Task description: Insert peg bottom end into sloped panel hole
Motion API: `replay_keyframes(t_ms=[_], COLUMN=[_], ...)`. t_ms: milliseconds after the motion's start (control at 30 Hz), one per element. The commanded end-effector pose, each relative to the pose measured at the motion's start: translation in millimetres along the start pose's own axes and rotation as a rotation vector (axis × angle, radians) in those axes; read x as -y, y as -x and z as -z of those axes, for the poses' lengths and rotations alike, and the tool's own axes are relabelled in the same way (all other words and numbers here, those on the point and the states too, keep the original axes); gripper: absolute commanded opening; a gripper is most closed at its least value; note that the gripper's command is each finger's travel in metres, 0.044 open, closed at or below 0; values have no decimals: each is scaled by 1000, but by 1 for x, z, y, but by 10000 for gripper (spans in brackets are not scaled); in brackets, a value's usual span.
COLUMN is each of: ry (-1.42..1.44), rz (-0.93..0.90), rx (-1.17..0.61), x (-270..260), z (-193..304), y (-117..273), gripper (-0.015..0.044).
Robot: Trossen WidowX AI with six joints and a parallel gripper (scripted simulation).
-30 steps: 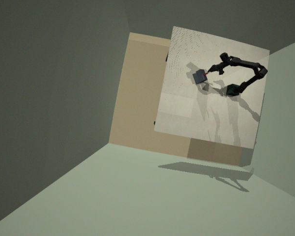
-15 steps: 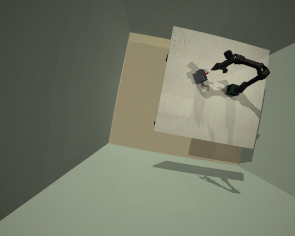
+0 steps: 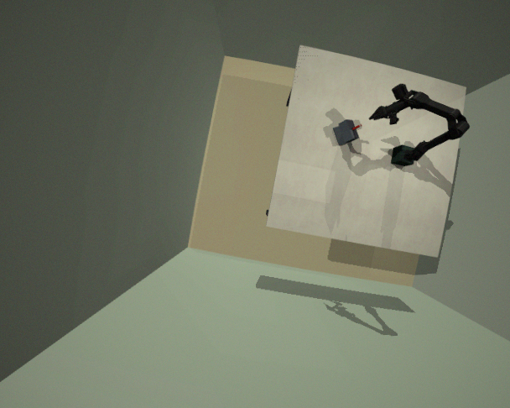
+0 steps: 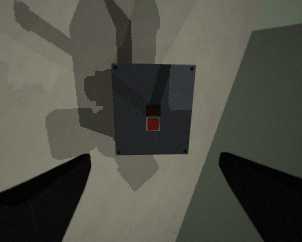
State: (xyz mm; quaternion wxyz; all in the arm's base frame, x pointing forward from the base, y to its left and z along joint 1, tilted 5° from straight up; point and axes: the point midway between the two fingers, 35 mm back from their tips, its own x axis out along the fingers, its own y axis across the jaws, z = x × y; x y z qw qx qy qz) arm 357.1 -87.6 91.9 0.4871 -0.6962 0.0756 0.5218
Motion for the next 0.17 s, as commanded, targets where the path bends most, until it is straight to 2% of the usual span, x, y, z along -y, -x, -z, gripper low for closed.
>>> replay_keyframes(t_ms=[0,133], ry=[7,7], rz=[5,5], rx=[-1,-1], x=[2,2], z=[0,0], y=[3,3], gripper=[440,440])
